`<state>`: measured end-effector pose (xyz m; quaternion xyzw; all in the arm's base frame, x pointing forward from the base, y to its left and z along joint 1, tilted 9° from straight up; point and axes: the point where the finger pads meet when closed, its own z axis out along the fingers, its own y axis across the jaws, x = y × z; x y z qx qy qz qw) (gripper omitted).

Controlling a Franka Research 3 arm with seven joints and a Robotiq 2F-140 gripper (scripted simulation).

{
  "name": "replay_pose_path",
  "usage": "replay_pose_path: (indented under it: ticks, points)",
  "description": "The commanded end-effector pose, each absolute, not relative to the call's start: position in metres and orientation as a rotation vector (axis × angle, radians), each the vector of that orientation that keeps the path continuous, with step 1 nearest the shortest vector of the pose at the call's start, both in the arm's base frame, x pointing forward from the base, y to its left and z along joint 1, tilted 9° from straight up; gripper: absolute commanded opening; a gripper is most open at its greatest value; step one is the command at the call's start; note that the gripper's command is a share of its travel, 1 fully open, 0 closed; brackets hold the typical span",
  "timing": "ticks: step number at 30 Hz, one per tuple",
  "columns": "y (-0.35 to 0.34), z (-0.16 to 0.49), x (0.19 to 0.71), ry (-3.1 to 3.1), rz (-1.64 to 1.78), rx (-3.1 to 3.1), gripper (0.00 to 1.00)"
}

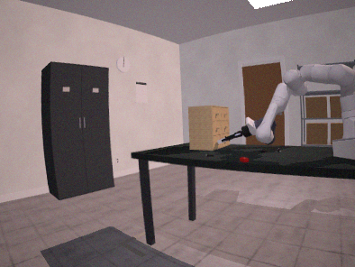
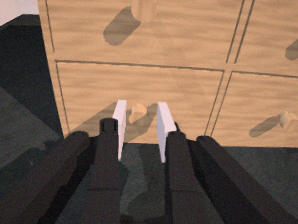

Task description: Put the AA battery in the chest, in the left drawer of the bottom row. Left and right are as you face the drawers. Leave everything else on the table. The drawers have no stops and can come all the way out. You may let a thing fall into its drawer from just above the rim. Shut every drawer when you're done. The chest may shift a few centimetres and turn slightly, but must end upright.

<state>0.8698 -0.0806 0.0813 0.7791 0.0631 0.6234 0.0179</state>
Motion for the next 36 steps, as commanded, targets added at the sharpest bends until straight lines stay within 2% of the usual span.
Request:
replay_pose_path:
  ticks: [1, 16, 17, 36]
  points:
    - [-0.0786, 0.0804, 0.8705, 0.195, 1.936, 2.426, 0.28]
    - [-0.0786, 0.0804, 0.8705, 0.195, 1.936, 2.426, 0.28]
    - [-0.0786, 0.0804, 0.8705, 0.195, 1.936, 2.426, 0.17]
    - [-0.0786, 0.0804, 0.8705, 0.195, 1.936, 2.426, 0.17]
